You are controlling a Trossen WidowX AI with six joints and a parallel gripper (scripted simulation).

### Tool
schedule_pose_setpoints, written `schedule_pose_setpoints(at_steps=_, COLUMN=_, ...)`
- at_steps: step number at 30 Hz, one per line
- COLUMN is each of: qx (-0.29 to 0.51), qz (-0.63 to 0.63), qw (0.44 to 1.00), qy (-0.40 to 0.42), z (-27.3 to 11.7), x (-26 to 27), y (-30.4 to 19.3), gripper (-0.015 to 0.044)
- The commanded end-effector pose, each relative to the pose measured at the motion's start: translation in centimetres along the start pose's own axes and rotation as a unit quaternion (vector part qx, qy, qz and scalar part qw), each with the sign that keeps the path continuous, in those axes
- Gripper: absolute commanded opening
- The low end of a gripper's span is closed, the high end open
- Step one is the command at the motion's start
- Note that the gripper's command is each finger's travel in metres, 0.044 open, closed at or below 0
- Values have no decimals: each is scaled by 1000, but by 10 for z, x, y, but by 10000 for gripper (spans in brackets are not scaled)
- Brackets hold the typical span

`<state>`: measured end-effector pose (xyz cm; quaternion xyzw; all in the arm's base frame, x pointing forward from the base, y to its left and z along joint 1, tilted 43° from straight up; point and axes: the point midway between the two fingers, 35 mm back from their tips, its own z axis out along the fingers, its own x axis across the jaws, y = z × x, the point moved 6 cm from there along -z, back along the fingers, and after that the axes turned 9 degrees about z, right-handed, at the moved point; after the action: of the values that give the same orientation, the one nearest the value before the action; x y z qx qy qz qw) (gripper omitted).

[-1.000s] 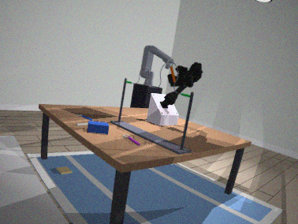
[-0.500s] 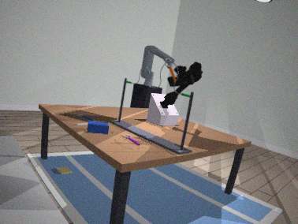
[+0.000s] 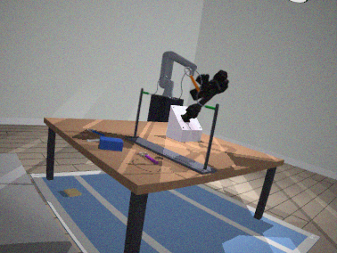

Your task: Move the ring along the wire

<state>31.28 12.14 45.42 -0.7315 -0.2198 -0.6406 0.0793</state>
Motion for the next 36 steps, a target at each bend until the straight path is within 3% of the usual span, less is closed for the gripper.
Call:
schedule_pose_setpoints(at_steps=1, qx=2, qz=29, qw=999, qy=20, z=-3, x=3, y=1, gripper=-150)
schedule_pose_setpoints(at_steps=36, qx=17, qz=240, qw=961, qy=133, z=-4, x=12, y=1, gripper=-150)
